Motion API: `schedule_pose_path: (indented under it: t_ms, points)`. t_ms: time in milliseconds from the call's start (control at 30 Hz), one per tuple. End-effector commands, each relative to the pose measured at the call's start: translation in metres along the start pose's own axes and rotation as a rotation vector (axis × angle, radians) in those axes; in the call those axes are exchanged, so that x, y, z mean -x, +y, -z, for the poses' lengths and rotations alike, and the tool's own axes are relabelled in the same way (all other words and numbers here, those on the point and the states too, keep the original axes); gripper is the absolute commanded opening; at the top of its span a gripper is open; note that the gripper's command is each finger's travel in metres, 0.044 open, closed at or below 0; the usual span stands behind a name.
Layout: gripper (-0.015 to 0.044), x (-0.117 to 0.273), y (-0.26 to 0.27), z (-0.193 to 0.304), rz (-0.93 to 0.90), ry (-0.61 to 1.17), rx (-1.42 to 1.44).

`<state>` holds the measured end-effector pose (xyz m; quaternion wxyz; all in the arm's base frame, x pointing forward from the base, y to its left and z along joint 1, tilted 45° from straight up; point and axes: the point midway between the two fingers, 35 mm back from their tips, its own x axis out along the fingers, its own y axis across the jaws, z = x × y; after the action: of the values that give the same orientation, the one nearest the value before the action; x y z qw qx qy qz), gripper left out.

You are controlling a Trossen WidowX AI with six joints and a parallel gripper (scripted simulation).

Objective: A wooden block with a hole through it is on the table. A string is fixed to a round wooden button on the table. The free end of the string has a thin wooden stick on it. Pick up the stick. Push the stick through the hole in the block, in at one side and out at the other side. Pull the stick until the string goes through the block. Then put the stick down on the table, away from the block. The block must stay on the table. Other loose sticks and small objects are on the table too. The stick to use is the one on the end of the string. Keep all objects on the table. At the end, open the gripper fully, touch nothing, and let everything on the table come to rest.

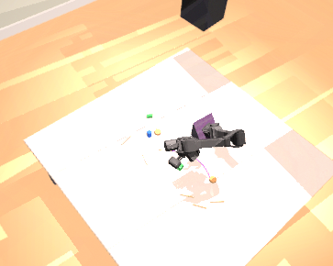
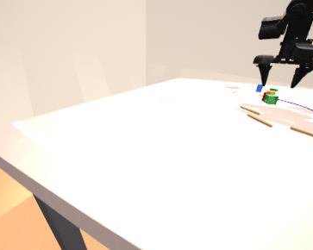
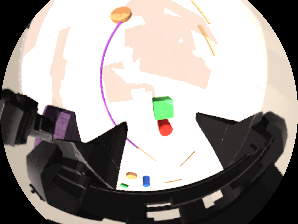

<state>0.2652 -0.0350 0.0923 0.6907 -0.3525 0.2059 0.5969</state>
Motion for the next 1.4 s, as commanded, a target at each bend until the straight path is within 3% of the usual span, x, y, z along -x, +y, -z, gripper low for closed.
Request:
schedule_pose_path:
  t_ms: [0,133,400,800,1100,1367]
  points:
    - [0.0440,-0.0003,0.0019,0.0015,-0.007,0.001,0.002]
    - [0.0440,-0.0001,0.0002,0.0005,-0.007,0.001,0.003]
    - [0.0244,-0.0002,0.0003,0.0005,-0.007,0.001,0.003]
    - [0.0244,-0.0001,-0.0002,0.0002,-0.003,-0.002,0.001]
    - [0.0007,-0.0002,-0.0002,0.0002,-0.003,-0.002,0.001]
    - [0.0000,-0.0002,-0.0002,0.0002,-0.003,-0.002,0.001]
